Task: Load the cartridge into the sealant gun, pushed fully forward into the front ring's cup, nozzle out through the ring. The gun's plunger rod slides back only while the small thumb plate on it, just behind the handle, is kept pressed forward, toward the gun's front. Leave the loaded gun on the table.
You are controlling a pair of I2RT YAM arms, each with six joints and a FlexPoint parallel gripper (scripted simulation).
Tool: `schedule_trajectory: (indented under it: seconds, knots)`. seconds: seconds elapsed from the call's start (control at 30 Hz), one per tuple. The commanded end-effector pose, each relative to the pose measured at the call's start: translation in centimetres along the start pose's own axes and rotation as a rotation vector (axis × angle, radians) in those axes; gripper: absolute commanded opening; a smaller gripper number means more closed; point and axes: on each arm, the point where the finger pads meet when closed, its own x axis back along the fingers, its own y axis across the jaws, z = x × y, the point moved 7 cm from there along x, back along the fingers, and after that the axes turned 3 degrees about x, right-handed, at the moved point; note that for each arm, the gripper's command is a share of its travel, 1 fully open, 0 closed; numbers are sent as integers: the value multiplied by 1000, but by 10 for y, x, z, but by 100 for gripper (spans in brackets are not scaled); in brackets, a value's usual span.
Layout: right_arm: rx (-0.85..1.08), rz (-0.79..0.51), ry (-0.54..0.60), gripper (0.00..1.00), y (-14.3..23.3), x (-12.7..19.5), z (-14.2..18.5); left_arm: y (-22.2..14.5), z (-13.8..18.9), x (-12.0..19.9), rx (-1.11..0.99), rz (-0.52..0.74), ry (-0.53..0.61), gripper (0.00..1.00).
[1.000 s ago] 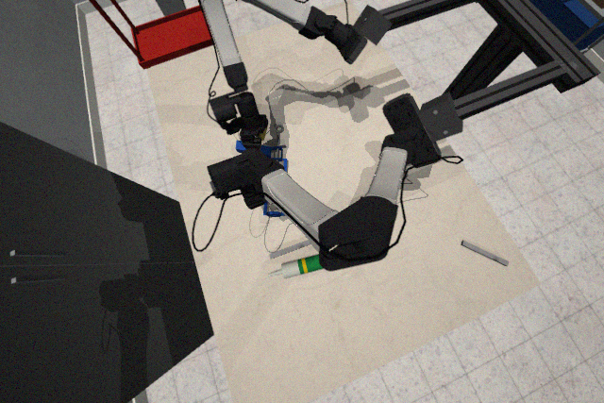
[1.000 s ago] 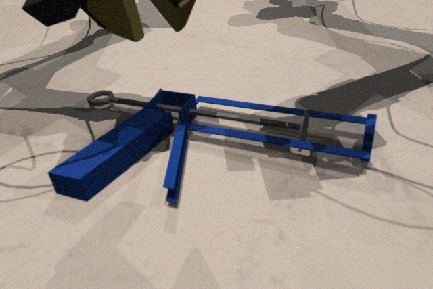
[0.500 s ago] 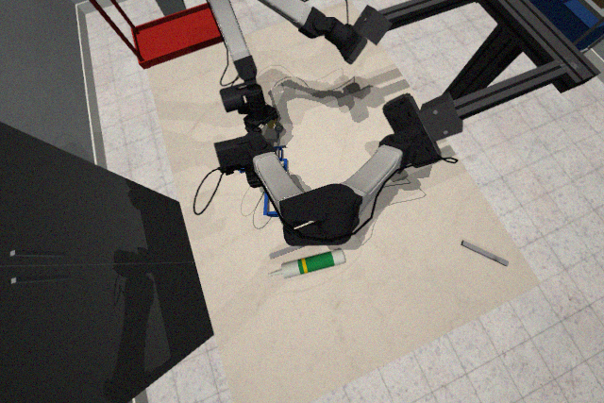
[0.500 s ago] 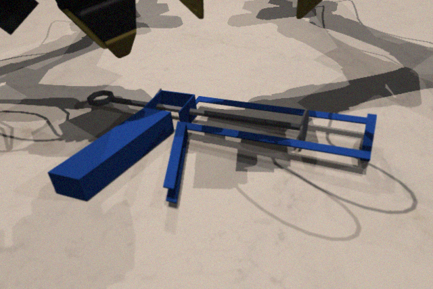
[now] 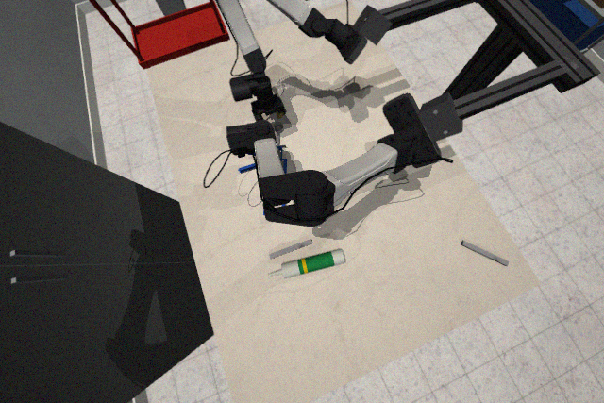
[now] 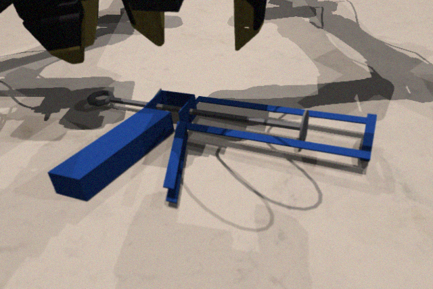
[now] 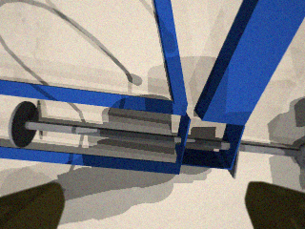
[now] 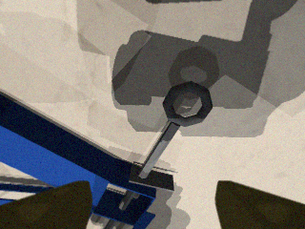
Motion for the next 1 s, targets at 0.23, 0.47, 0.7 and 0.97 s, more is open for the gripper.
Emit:
schedule_trajectory:
  seconds: [0.23, 0.47, 0.7, 0.97]
  knots:
    - [-413, -26, -100, 62, -21, 1, -30, -46, 27, -14, -113, 28, 52, 91]
    - [-569, -22, -139, 62, -40, 1, -40, -66, 38, -23, -134, 14, 51, 91]
    - [-475, 16, -115, 62, -42, -2, -32, -70, 51, -24, -179, 26, 81, 91]
    - [-423, 43, -92, 62, -49, -2, -23, -61, 36, -15, -145, 30, 52, 91]
